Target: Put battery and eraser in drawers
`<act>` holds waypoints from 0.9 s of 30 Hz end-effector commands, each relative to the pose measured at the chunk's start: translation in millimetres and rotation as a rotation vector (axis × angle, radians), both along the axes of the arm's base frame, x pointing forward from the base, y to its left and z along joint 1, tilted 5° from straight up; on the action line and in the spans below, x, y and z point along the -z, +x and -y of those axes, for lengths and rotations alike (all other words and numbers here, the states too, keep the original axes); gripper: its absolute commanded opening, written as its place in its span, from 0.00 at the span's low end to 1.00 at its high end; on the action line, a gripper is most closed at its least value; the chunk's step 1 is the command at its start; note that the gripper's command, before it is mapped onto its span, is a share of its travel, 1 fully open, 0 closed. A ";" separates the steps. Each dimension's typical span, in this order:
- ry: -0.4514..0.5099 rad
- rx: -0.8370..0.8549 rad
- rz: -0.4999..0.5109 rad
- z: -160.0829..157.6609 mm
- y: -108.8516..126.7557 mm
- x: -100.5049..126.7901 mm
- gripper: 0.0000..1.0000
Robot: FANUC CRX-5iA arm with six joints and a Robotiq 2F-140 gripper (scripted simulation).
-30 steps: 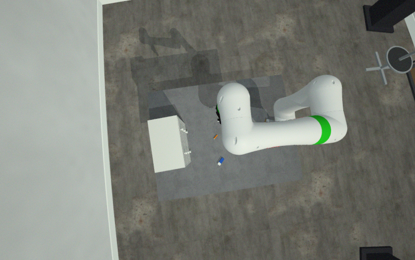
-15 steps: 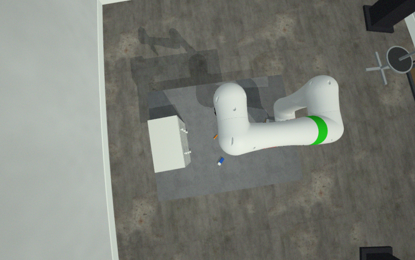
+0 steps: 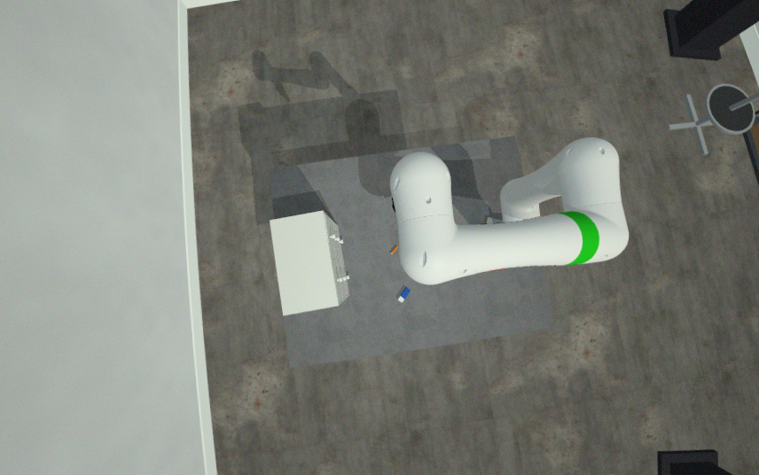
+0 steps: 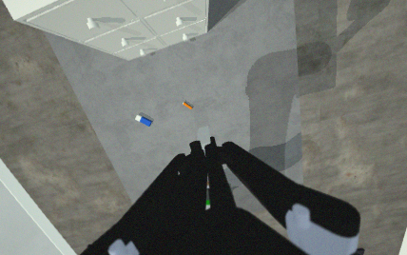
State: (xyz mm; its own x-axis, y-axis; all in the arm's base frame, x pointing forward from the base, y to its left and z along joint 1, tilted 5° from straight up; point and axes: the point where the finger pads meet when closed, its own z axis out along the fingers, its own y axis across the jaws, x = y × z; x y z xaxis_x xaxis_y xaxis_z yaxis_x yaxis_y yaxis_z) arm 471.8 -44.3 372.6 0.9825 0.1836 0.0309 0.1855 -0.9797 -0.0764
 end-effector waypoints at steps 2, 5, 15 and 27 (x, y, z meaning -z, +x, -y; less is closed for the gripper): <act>0.001 0.074 -0.006 -3.9 0.6 2.0 0.00; 0.001 0.104 -0.008 -5.5 0.8 2.9 0.00; 0.010 0.622 -0.051 -34.9 3.3 19.8 0.00; 0.031 1.161 -0.108 -81.9 1.9 47.4 0.00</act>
